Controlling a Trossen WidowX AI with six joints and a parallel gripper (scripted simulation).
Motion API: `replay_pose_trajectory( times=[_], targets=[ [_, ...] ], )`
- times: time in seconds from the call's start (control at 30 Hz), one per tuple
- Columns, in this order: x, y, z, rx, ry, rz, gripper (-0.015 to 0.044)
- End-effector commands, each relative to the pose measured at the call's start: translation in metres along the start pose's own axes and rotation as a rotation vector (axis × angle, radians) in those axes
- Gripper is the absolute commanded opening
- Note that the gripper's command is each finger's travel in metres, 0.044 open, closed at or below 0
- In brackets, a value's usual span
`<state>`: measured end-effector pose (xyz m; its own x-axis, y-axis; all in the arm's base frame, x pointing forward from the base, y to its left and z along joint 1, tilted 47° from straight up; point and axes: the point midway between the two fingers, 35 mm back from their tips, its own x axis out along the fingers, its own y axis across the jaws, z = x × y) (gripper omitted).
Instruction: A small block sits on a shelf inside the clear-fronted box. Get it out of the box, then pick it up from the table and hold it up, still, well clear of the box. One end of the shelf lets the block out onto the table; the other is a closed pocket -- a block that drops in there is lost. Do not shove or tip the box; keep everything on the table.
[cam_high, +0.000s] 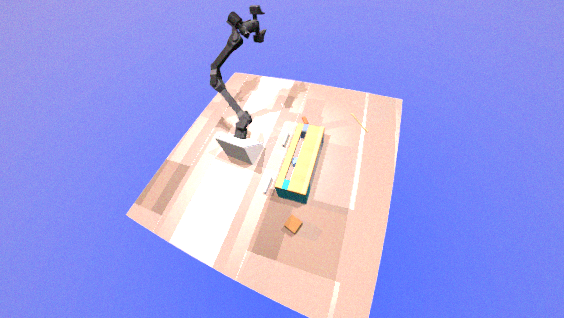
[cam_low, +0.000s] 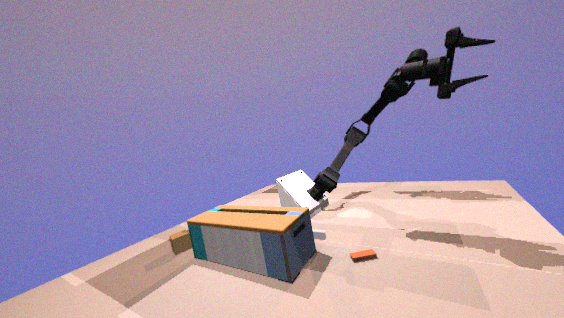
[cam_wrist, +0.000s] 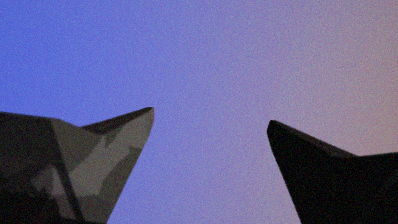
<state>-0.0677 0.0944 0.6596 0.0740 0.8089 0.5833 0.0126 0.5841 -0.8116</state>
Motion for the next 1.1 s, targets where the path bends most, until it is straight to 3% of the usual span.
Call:
replay_pose_trajectory(
  times=[0.0, 0.23, 0.47, 0.8, 1.07],
  targets=[
    [0.014, 0.02, -0.072, 0.015, 0.185, 0.039, 0.04],
    [0.014, 0.049, -0.172, 0.01, 0.413, 0.123, 0.04],
    [-0.01, 0.083, -0.268, 0.009, 0.634, 0.224, 0.04],
    [-0.08, 0.128, -0.377, 0.067, 0.947, 0.386, 0.04],
    [-0.165, 0.183, -0.446, 0.161, 1.156, 0.616, 0.04]
  ],
)
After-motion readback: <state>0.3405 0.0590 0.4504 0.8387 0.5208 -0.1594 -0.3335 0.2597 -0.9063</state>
